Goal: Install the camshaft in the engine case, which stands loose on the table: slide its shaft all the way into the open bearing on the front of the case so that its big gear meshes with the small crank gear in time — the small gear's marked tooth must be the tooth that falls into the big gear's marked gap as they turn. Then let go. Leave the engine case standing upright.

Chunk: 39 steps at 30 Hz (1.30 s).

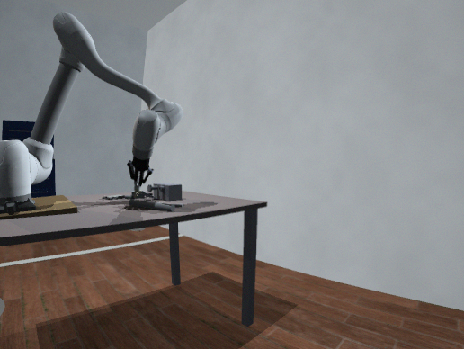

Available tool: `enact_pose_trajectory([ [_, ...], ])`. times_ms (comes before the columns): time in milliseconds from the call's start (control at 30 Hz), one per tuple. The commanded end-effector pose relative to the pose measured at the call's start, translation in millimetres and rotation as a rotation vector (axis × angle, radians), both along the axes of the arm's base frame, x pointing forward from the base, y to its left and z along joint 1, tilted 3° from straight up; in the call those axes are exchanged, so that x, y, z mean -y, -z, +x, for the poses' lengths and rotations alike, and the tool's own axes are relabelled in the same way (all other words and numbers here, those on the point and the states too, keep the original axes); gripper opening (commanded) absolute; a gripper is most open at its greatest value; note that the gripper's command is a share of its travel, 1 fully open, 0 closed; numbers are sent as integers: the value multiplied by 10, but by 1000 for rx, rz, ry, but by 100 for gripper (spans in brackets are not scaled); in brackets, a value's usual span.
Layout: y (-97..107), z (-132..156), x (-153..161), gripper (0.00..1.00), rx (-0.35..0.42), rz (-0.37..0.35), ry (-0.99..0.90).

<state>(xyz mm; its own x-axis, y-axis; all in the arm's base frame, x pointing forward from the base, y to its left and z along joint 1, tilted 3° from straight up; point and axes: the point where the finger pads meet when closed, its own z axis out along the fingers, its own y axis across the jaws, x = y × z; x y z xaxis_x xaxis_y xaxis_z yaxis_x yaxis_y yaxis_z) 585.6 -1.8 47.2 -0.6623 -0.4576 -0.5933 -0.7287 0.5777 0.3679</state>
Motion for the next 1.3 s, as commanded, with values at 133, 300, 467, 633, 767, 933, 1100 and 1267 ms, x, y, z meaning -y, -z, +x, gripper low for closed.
enact_pose_trajectory([
  [133, -145, 7, -4, 5, 0, 0, 0],
  [300, -286, 14, -7, 5, 0, 0, 0],
  [467, -402, 19, -10, 5, 0, 0, 0],
  [633, -449, 21, -11, 5, 0, 0, 0],
  [767, -484, 23, -12, 5, 0, 0, 0],
  [933, -492, 23, -12, 5, 0, 0, 0],
  [1100, -492, 23, -12, 5, 0, 0, 0],
  [1267, -492, 23, -12, 5, 0, 0, 0],
])
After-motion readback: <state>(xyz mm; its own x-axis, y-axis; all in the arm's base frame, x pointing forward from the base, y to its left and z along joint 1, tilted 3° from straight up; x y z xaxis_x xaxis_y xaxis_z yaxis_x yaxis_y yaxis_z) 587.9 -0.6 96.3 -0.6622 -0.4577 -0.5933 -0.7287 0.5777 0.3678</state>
